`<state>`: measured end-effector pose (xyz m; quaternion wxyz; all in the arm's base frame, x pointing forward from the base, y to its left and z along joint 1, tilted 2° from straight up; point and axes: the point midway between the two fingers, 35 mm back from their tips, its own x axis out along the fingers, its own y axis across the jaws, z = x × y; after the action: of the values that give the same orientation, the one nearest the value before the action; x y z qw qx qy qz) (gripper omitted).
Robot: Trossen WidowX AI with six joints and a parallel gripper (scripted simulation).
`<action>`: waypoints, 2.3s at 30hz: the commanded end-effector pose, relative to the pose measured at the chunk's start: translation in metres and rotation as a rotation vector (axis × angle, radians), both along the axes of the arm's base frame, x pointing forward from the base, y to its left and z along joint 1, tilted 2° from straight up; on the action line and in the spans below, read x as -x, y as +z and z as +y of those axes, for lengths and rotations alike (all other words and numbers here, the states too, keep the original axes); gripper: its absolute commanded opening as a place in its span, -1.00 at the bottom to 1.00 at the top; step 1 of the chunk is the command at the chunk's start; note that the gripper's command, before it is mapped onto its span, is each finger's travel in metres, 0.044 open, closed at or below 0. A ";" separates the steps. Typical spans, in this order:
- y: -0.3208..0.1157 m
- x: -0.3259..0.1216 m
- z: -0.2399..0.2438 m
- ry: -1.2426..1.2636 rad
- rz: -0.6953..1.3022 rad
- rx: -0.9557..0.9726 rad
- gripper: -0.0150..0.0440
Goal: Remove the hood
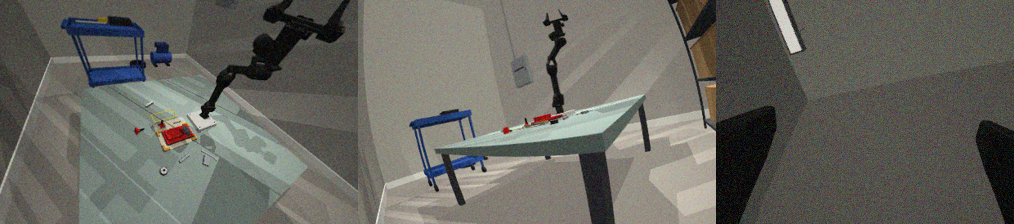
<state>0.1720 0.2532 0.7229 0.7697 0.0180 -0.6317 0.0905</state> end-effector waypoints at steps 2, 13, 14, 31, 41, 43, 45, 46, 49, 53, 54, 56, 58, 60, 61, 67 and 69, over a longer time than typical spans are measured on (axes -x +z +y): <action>-0.001 -0.002 0.001 0.000 0.005 0.008 1.00; -0.037 -0.072 0.034 -0.009 0.185 0.215 1.00; -0.042 -0.079 0.036 -0.009 0.208 0.233 1.00; -0.148 -0.200 0.049 -0.009 0.660 0.483 1.00; -0.231 -0.256 0.034 -0.005 0.982 0.572 1.00; -0.248 -0.264 0.027 -0.006 1.047 0.581 1.00; -0.265 -0.272 0.021 -0.008 1.113 0.587 1.00; -0.273 -0.276 0.017 -0.009 1.146 0.589 1.00; -0.298 -0.285 0.005 -0.013 1.247 0.592 1.00; -0.332 -0.294 -0.014 -0.021 1.384 0.587 1.00; -0.340 -0.296 -0.019 -0.023 1.419 0.584 1.00; -0.357 -0.299 -0.029 -0.028 1.488 0.576 1.00; -0.373 -0.301 -0.040 -0.034 1.558 0.565 1.00; -0.390 -0.302 -0.051 -0.040 1.628 0.552 1.00; -0.398 -0.302 -0.057 -0.043 1.665 0.546 1.00; -0.448 -0.298 -0.092 -0.067 1.885 0.497 1.00; -0.463 -0.295 -0.104 -0.075 1.959 0.475 1.00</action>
<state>0.4715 0.1647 0.2841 0.9469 -0.1009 0.2659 0.1499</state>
